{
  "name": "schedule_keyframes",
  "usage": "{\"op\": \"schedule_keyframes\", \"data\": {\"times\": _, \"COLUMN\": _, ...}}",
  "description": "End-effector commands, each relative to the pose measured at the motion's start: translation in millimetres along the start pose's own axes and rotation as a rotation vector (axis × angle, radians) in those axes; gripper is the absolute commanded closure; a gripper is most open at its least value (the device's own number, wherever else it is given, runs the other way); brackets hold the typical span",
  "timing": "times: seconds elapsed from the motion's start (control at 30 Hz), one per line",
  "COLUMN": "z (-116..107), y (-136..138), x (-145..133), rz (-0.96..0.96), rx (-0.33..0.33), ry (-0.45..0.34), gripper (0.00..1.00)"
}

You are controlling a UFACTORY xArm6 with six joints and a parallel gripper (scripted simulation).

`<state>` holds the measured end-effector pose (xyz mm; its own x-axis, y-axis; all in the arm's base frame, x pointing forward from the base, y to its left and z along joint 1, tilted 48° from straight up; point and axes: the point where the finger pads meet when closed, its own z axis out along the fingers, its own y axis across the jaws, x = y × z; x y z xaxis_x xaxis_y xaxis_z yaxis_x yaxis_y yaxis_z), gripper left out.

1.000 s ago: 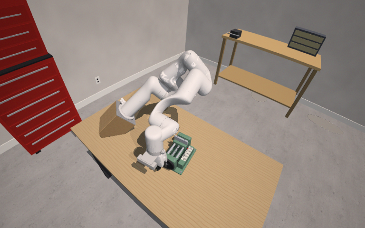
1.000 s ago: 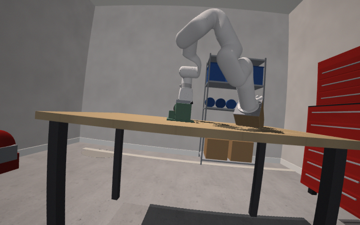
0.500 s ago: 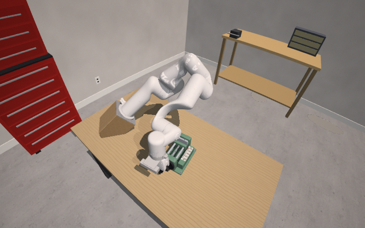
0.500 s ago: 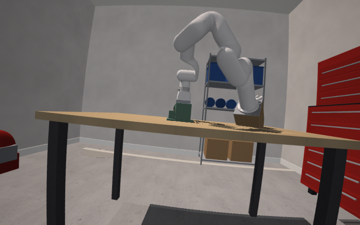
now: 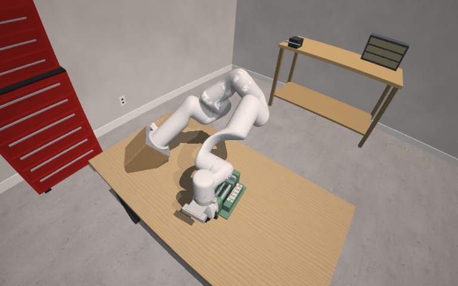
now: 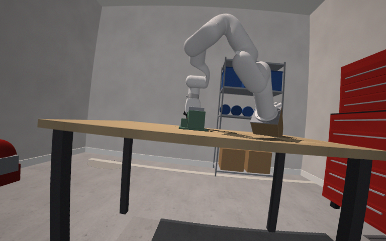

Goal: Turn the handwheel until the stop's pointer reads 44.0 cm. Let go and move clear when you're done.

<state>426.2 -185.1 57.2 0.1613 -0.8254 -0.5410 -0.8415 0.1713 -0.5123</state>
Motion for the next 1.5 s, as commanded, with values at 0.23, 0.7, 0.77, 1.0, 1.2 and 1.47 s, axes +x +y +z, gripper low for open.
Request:
{"op": "schedule_keyframes", "data": {"times": 0.23, "z": -13.1, "y": -20.4, "x": 0.7, "rz": -0.003, "rx": 0.004, "ry": 0.003, "gripper": 0.94}}
{"op": "schedule_keyframes", "data": {"times": 0.7, "z": -42.1, "y": -26.9, "x": 0.6, "rz": -0.003, "rx": 0.004, "ry": 0.003, "gripper": 0.94}}
{"op": "schedule_keyframes", "data": {"times": 0.77, "z": -46.8, "y": -25.5, "x": 0.6, "rz": -0.003, "rx": 0.004, "ry": 0.003, "gripper": 0.94}}
{"op": "schedule_keyframes", "data": {"times": 1.0, "z": -60.4, "y": -15.7, "x": 0.6, "rz": -0.003, "rx": 0.004, "ry": 0.003, "gripper": 0.94}}
{"op": "schedule_keyframes", "data": {"times": 1.2, "z": -66.6, "y": -4.8, "x": 0.6, "rz": -0.003, "rx": 0.004, "ry": 0.003, "gripper": 0.94}}
{"op": "schedule_keyframes", "data": {"times": 1.47, "z": -68.2, "y": 10.4, "x": 0.6, "rz": -0.003, "rx": 0.004, "ry": 0.003, "gripper": 0.94}}
